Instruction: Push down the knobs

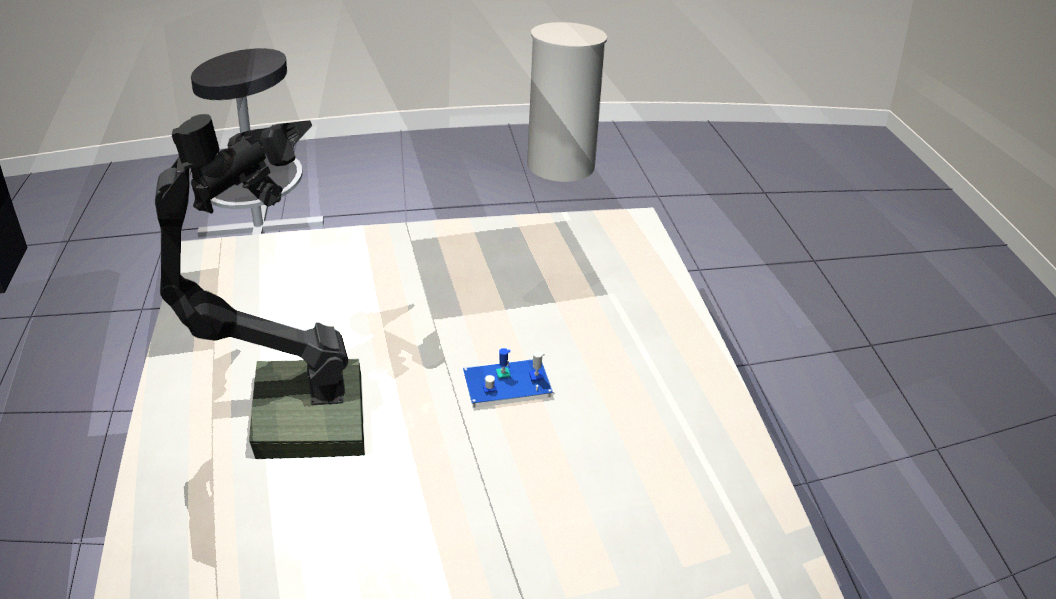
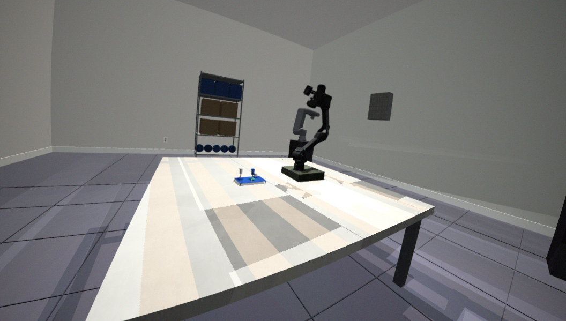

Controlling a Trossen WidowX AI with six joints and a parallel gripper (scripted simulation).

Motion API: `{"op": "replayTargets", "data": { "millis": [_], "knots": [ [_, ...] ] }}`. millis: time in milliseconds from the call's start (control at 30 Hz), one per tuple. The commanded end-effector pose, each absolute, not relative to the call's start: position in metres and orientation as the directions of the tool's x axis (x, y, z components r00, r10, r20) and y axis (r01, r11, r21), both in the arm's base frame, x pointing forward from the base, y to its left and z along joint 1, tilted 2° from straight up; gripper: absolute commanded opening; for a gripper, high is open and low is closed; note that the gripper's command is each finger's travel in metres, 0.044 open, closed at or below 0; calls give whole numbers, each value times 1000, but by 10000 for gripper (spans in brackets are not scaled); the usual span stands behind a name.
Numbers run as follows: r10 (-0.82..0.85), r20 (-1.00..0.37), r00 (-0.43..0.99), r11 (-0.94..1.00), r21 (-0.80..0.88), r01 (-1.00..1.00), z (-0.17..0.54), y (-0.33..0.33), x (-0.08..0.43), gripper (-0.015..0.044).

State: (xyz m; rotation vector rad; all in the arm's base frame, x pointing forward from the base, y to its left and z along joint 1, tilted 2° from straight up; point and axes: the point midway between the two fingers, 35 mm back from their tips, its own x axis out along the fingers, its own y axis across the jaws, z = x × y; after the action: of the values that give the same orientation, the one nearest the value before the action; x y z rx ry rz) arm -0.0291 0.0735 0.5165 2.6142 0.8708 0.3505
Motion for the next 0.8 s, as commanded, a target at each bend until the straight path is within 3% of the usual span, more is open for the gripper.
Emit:
{"op": "replayTargets", "data": {
  "millis": [0, 467, 767],
  "knots": [
    [614, 114, 781, -745, 410, 526, 516, 73, -27, 374],
    [493, -246, 835, -761, 343, 551, 479, 75, 134, 6],
    [402, -455, 795, -734, 359, 577, 432, 73, 218, 0]
  ]
}}
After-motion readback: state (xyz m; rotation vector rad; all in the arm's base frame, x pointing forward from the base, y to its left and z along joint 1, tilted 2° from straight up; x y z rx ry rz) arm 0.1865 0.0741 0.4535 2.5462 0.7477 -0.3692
